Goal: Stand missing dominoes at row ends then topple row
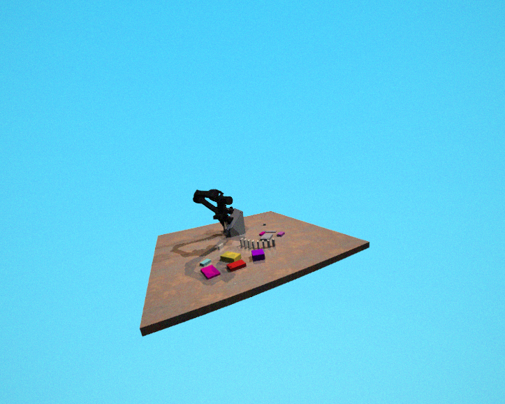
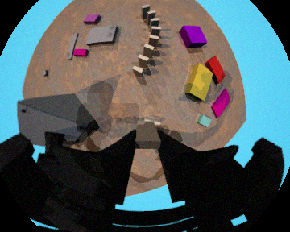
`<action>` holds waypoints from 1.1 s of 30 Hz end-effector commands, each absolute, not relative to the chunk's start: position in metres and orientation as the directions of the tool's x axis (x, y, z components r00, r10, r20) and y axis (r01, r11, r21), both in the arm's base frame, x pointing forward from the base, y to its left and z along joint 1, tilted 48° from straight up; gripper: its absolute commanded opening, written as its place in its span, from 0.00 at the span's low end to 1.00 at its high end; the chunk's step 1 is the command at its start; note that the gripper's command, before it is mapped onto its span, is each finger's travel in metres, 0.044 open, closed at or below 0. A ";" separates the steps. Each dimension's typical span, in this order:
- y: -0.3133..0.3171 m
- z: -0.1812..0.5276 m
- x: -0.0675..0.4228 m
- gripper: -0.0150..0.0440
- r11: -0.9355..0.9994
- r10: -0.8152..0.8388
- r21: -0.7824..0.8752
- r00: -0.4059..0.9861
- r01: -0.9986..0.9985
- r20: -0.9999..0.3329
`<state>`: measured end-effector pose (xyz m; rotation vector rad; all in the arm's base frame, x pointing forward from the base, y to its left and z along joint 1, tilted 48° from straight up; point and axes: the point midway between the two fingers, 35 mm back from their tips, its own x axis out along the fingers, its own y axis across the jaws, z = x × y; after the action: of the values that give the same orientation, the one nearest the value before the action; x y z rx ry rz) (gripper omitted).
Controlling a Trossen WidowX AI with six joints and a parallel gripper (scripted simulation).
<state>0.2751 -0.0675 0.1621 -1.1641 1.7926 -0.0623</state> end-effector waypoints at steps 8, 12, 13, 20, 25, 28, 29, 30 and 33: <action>-0.018 0.104 0.308 0.44 0.660 -0.728 -0.659 -0.090 -0.360 -0.680; -0.018 0.104 0.308 0.44 0.660 -0.728 -0.659 -0.090 -0.360 -0.680; -0.018 0.104 0.308 0.44 0.660 -0.728 -0.659 -0.090 -0.360 -0.680; -0.035 0.086 0.310 0.44 0.663 -0.724 -0.656 -0.088 -0.360 -0.684; -0.054 0.068 0.311 0.44 0.665 -0.723 -0.655 -0.086 -0.360 -0.686; -0.065 0.057 0.310 0.44 0.664 -0.723 -0.655 -0.085 -0.359 -0.686; -0.069 0.053 0.309 0.44 0.664 -0.723 -0.656 -0.085 -0.359 -0.686; -0.073 0.050 0.309 0.44 0.664 -0.723 -0.656 -0.085 -0.359 -0.685; -0.085 0.040 0.306 0.44 0.662 -0.725 -0.658 -0.086 -0.359 -0.683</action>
<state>0.3101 -0.0745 0.0495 -0.8794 1.6865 -0.3831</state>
